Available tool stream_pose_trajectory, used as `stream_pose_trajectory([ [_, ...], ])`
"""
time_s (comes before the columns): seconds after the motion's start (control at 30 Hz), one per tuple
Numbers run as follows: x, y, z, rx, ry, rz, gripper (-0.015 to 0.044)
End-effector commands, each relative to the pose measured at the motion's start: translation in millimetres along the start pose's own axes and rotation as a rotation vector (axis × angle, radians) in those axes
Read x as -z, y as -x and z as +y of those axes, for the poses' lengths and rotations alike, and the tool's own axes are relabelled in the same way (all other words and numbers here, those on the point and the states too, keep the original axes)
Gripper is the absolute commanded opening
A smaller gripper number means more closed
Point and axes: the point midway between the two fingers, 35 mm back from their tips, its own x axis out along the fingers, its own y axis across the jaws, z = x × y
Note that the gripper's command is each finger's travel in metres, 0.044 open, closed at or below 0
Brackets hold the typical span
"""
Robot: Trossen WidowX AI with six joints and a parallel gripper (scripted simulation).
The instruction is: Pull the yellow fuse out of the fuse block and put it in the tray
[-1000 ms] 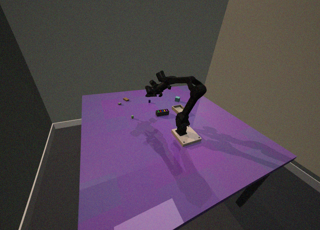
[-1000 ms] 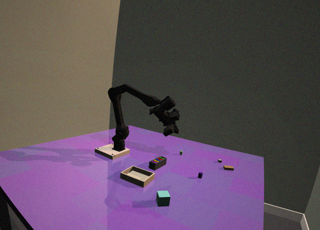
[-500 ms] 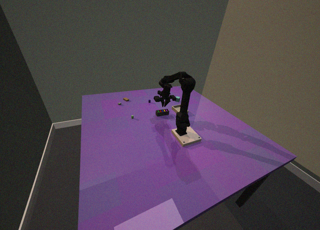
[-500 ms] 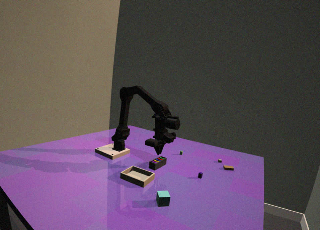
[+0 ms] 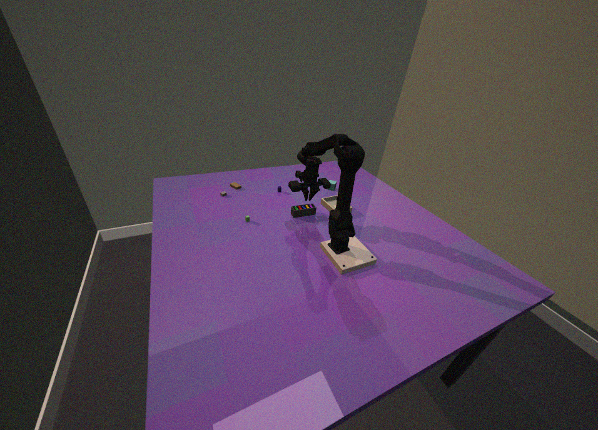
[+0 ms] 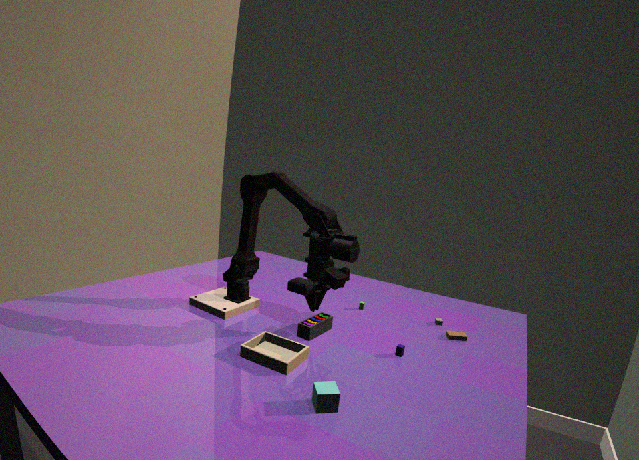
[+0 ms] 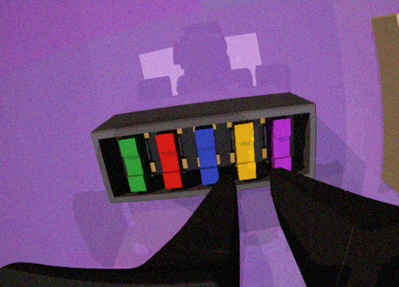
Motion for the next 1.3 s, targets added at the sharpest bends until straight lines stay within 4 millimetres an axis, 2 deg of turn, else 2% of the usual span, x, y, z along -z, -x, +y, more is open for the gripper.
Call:
stream_pose_trajectory([
  [0.0, 1, -7, -1, 0.007, 0.004, 0.009, 0.0071],
  [0.73, 1, -28, -3, 0.007, 0.004, 0.009, 0.0071],
  [1.27, 1, -30, -3, 0.007, 0.004, 0.009, 0.0071],
])
